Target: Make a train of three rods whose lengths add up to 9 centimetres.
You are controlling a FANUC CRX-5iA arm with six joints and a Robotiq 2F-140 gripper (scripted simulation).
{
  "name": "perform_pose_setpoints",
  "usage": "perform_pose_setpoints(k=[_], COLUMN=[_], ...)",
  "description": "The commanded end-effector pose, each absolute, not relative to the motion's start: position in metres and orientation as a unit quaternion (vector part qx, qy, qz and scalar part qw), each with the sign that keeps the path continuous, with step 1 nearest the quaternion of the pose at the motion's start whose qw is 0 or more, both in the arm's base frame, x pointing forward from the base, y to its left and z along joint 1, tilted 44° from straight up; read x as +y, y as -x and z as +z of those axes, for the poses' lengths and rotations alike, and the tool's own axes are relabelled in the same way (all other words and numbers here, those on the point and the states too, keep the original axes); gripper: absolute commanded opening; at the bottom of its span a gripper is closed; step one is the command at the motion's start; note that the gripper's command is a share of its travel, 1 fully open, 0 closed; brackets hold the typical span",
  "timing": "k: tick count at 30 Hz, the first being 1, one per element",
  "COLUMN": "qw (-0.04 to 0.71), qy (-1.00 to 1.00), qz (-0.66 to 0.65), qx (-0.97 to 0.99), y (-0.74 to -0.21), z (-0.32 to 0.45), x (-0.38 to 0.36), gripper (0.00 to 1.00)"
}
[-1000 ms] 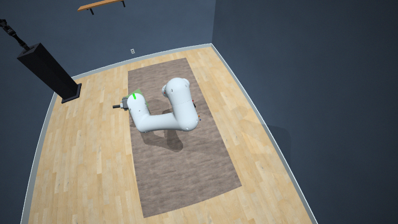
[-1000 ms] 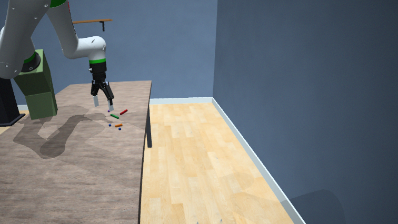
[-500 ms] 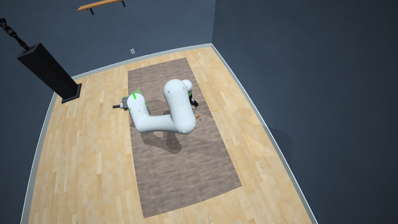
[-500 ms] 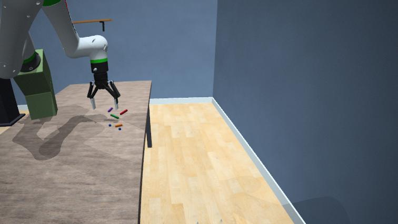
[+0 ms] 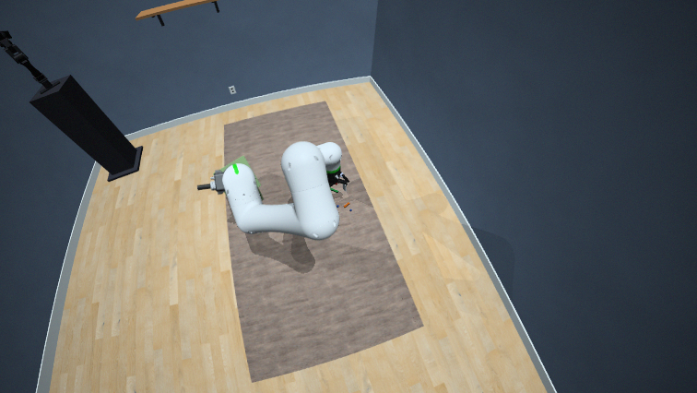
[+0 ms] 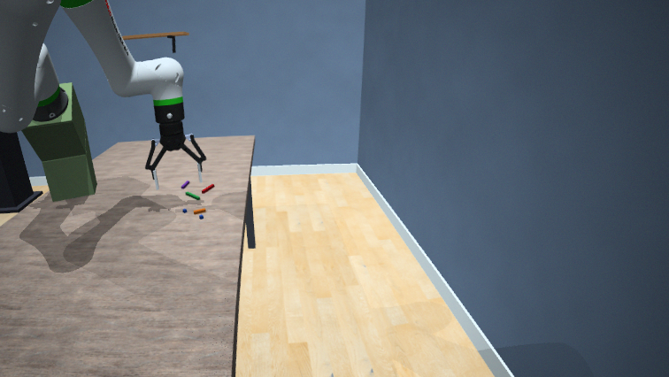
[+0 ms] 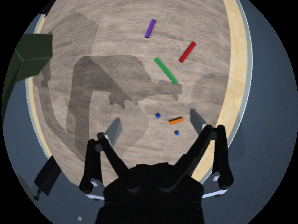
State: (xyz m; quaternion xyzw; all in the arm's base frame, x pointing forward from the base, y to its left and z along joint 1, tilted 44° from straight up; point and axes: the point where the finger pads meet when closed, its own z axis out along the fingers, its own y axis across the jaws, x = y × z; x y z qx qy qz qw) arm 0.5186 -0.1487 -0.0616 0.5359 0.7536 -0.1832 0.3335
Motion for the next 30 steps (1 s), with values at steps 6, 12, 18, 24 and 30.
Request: perform_pose_setpoints(k=[6, 12, 18, 24, 30], qw=[0.292, 0.269, 0.264, 0.264, 0.264], qy=[-0.43, -0.351, -0.334, -0.334, -0.334], qz=[-0.231, -0.257, -0.262, -0.262, -0.262], qx=[0.822, 0.86, 0.866, 0.866, 0.866], y=[-0.524, -0.528, -0.528, -0.528, -0.528], z=[-0.048, -0.038, -0.036, -0.036, -0.036], x=[-0.157, -0.163, -0.164, -0.164, -0.164], gripper=[1.0, 1.0, 1.0, 0.15, 0.15])
